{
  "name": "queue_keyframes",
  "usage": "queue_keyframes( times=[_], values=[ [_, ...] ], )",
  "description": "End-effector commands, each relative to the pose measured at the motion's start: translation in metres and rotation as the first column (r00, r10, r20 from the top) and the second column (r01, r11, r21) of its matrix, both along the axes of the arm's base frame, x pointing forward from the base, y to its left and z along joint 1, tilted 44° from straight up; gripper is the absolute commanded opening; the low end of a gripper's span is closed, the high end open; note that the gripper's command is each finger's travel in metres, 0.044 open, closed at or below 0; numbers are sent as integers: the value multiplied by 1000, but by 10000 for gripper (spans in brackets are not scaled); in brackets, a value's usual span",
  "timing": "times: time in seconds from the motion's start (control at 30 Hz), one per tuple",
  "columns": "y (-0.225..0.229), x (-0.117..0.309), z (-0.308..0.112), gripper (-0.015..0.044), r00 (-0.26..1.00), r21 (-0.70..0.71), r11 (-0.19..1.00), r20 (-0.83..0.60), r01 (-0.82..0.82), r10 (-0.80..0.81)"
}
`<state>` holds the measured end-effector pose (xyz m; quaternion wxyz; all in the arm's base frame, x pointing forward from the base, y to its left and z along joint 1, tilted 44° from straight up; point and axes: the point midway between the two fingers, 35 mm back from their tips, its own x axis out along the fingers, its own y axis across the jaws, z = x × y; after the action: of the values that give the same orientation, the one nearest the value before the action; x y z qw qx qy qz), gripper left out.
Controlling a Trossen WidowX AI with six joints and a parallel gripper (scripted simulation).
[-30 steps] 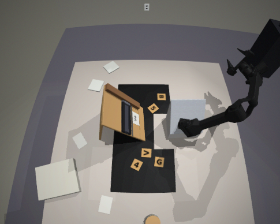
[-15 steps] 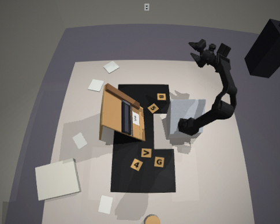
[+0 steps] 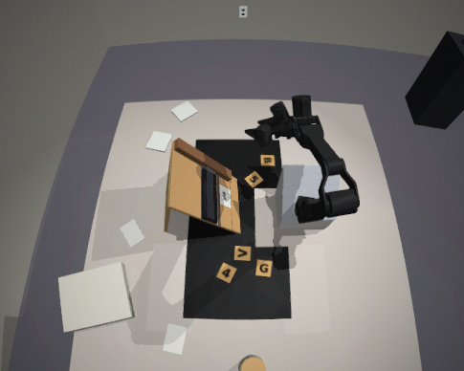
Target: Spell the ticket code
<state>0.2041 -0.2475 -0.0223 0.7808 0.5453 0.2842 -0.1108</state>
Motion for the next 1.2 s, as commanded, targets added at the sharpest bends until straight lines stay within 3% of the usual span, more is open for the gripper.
queue_keyframes(
  times=[0.0,0.23,0.83,1.0,1.17],
  values=[
    [72,20,0,440,964,-128,959,49,-255,263],
    [186,17,2,440,761,-347,739,99,-578,642],
    [186,18,4,440,733,-384,704,96,-597,674],
    [169,27,19,440,563,-605,472,47,-642,825],
    [153,35,44,440,371,-788,203,-35,-582,928]
  ],
)
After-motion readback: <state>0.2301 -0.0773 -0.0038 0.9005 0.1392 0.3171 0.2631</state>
